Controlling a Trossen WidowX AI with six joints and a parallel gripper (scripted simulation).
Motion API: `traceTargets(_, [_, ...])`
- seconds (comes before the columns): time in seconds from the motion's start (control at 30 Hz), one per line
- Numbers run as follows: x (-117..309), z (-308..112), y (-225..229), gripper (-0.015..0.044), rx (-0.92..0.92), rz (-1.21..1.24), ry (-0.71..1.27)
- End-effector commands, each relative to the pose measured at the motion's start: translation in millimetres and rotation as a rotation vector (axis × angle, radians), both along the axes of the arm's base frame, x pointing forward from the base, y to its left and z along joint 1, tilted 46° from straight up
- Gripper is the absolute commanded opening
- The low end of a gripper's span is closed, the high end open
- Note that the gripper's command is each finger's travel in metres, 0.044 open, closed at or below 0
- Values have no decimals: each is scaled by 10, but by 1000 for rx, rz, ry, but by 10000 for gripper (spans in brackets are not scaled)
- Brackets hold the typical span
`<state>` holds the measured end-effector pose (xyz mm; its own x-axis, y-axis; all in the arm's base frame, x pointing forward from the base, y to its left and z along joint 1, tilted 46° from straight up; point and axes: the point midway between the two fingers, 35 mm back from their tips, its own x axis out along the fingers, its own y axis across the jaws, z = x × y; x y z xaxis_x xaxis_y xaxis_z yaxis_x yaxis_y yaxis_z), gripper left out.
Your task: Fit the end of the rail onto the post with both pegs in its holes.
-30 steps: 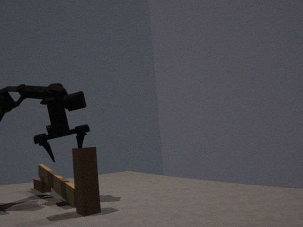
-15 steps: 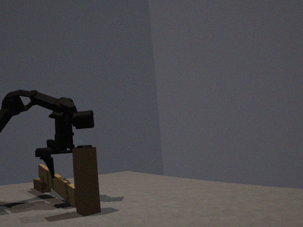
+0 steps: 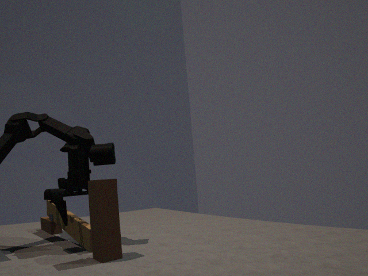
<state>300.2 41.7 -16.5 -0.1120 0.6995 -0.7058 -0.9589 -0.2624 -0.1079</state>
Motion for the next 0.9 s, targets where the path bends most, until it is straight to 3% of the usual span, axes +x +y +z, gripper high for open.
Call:
traceTargets(0.0, [-37, -62, 47, 440, 6, -5, 16])
traceTargets(0.77, [-102, -284, 294, 440, 10, -4, 17])
traceTargets(0.87, [-102, -284, 294, 361, 10, -4, 17])
